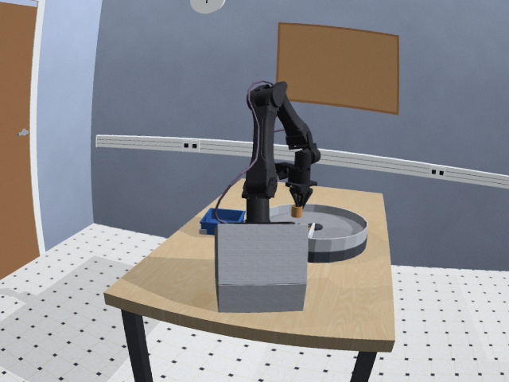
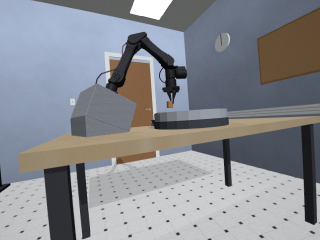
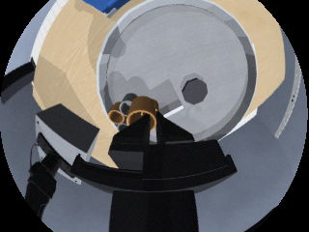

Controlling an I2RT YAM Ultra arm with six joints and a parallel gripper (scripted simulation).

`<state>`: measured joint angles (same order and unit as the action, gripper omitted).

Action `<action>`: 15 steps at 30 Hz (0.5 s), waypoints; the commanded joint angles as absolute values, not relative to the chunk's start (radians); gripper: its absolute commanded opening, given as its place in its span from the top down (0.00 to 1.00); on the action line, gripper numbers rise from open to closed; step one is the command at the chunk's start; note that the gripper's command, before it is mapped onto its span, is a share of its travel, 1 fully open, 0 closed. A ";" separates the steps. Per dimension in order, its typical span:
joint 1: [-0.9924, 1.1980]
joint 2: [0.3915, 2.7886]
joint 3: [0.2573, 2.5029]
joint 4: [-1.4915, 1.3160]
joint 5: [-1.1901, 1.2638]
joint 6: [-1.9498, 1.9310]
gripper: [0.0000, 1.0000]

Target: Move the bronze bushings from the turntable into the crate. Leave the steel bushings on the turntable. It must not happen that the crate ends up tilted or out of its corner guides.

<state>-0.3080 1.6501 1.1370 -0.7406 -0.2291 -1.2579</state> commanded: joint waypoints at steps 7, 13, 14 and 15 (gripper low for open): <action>-0.321 1.641 1.165 -0.762 -0.243 -1.247 1.00; -0.271 1.622 1.170 -0.763 -0.218 -1.217 1.00; -0.262 1.621 1.172 -0.764 -0.216 -1.208 1.00; -0.252 1.620 1.174 -0.764 -0.213 -1.199 1.00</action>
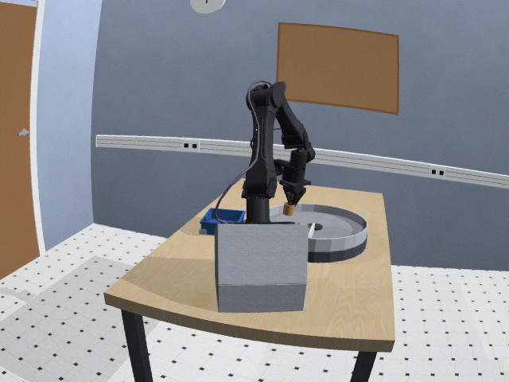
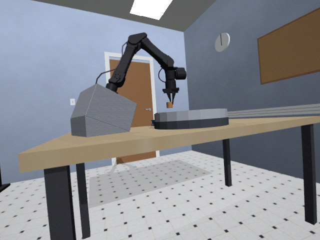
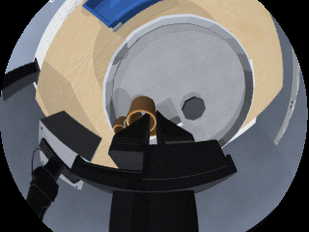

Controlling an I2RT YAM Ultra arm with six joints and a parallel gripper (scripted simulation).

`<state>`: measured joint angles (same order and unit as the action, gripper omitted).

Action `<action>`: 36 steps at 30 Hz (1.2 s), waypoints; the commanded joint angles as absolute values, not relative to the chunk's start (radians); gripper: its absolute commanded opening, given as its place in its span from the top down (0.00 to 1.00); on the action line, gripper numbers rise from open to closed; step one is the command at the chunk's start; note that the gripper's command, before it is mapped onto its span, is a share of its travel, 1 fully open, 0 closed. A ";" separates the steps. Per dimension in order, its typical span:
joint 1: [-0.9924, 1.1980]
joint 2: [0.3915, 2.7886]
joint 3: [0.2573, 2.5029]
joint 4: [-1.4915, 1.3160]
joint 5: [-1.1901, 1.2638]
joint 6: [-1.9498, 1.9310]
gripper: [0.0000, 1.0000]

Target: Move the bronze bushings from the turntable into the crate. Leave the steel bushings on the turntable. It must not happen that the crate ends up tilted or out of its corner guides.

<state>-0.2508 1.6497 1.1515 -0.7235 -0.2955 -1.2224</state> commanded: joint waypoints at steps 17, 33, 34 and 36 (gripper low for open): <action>0.035 1.689 1.300 -0.798 -0.120 -0.931 1.00; 0.337 1.903 1.683 -0.943 -0.002 -0.650 1.00; 0.350 1.919 1.712 -0.956 0.003 -0.638 1.00; 0.350 1.919 1.712 -0.956 0.003 -0.638 1.00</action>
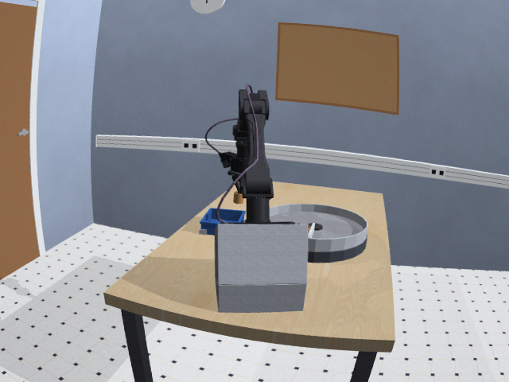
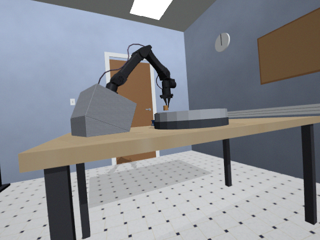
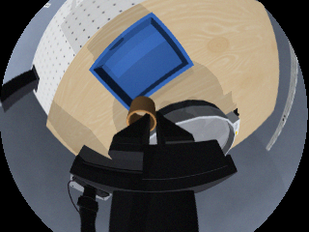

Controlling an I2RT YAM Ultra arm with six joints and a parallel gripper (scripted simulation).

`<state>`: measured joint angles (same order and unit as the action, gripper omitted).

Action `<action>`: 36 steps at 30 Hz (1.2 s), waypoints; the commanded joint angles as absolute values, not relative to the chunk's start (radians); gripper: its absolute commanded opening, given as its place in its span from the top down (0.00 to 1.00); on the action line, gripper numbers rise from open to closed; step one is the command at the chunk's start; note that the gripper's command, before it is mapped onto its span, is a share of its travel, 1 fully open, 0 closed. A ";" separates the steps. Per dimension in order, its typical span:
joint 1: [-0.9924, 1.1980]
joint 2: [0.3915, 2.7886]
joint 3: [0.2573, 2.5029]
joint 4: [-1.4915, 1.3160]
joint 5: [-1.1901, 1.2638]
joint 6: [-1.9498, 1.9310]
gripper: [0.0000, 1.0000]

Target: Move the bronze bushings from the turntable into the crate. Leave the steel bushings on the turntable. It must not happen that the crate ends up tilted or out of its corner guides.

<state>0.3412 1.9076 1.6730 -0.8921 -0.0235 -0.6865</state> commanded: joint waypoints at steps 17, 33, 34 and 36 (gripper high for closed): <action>0.459 2.114 2.061 -1.121 0.046 -0.534 1.00; 0.479 2.169 2.171 -1.178 0.049 -0.514 1.00; 0.479 2.169 2.171 -1.178 0.049 -0.514 1.00; 0.479 2.165 2.173 -1.180 0.049 -0.518 1.00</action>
